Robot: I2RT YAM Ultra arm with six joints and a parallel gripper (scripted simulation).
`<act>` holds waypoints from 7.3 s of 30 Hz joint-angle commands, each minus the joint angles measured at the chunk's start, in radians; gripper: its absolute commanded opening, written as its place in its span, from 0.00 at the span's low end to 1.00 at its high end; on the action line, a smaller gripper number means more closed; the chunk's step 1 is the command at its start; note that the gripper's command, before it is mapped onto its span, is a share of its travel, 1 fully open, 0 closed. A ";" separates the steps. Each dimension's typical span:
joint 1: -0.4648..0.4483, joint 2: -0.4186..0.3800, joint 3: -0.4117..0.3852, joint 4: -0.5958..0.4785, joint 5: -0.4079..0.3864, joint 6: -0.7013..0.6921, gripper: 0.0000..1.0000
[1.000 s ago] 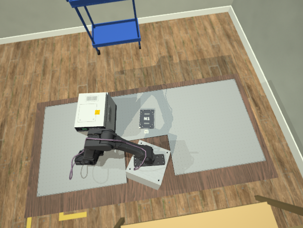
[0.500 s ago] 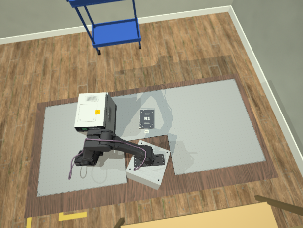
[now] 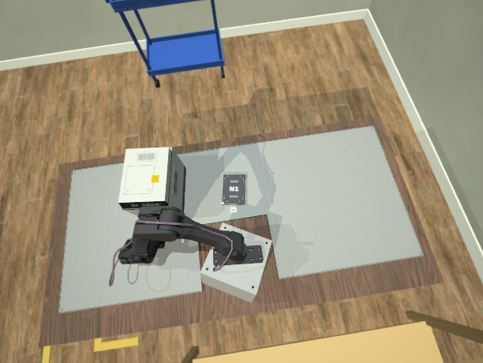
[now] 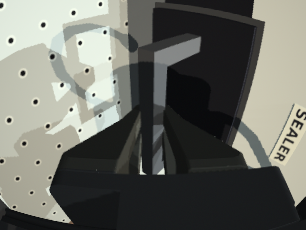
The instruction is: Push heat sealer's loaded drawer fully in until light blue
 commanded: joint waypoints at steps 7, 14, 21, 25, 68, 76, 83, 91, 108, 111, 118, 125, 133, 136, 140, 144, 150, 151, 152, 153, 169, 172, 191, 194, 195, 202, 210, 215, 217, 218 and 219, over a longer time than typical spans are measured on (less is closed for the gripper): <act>0.018 -0.022 0.033 -0.020 0.021 0.012 0.00; 0.018 -0.022 0.033 -0.020 0.021 0.012 0.00; 0.018 -0.022 0.033 -0.020 0.021 0.012 0.00; 0.018 -0.023 0.033 -0.020 0.021 0.012 0.30; 0.018 -0.022 0.033 -0.016 0.020 0.014 0.30; 0.021 -0.004 0.035 -0.027 0.020 0.019 0.30; 0.033 0.002 0.045 -0.054 0.018 0.048 0.30; 0.033 0.003 0.048 -0.059 0.018 0.051 0.30; 0.033 0.004 0.048 -0.057 0.018 0.052 0.30; 0.033 0.004 0.048 -0.057 0.018 0.052 0.30; 0.033 0.004 0.048 -0.057 0.018 0.052 0.30; 0.033 0.004 0.048 -0.057 0.018 0.052 0.30; 0.054 0.008 0.061 -0.115 0.014 0.096 0.30; 0.062 0.011 0.068 -0.139 0.011 0.115 0.30; 0.075 0.009 0.081 -0.181 0.000 0.147 0.30; 0.091 0.010 0.095 -0.228 -0.005 0.184 0.30; 0.116 0.020 0.120 -0.302 -0.014 0.241 0.30; 0.121 0.021 0.124 -0.314 -0.017 0.250 0.30; 0.125 0.021 0.128 -0.326 -0.019 0.260 0.30; 0.125 0.021 0.128 -0.326 -0.019 0.260 0.30; 0.186 0.019 0.196 -0.502 -0.044 0.393 0.30; 0.190 0.027 0.204 -0.519 -0.038 0.405 0.30; 0.230 0.033 0.255 -0.633 -0.058 0.490 0.30; 0.230 0.034 0.256 -0.634 -0.058 0.490 0.30; 0.230 0.034 0.256 -0.634 -0.058 0.490 0.30; 0.230 0.034 0.256 -0.631 -0.058 0.491 0.30; 0.230 0.034 0.256 -0.631 -0.058 0.491 0.30; 0.230 0.034 0.256 -0.631 -0.058 0.491 0.30; 0.230 0.034 0.256 -0.631 -0.058 0.491 0.30; 0.230 0.034 0.256 -0.631 -0.058 0.491 0.30; 0.230 0.034 0.256 -0.631 -0.058 0.491 0.30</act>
